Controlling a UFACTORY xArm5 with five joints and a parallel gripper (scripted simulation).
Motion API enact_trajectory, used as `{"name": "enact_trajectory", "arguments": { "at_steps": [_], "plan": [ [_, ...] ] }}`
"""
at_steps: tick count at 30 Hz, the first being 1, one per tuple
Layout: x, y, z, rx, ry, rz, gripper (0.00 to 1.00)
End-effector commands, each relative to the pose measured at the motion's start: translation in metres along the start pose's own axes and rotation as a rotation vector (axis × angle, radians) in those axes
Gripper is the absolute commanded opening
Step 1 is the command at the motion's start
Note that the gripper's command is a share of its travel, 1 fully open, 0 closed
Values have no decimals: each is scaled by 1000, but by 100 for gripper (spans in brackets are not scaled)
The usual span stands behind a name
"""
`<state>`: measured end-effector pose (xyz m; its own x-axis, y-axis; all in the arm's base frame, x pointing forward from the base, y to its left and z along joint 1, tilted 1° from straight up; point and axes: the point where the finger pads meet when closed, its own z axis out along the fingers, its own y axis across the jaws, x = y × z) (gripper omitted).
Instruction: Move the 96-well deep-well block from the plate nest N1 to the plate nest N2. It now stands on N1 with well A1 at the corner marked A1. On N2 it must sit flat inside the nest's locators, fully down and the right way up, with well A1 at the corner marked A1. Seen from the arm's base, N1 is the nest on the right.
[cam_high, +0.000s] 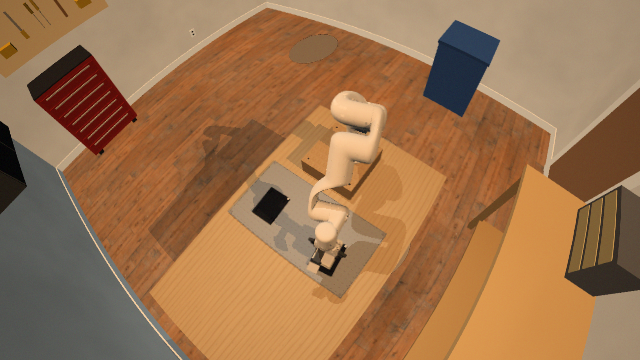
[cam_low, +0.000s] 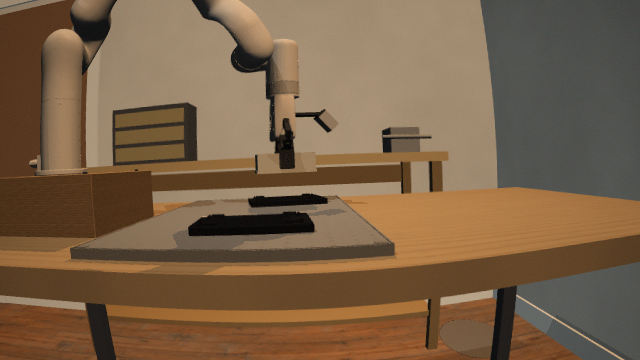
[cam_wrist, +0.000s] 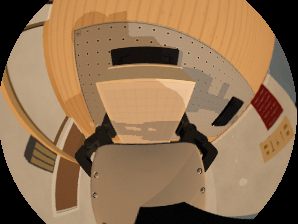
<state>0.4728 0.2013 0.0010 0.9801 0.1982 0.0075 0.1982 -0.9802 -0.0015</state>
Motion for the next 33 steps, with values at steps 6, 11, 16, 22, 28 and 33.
{"name": "enact_trajectory", "arguments": {
  "at_steps": [6,11,16,22,28,33],
  "plan": [
    [1,0,12,1,3,0,0],
    [1,0,17,1,3,0,0],
    [1,0,26,1,3,0,0],
    [1,0,36,1,3,0,0],
    [1,0,42,1,3,0,0],
    [1,0,43,1,3,0,0]
  ]
}}
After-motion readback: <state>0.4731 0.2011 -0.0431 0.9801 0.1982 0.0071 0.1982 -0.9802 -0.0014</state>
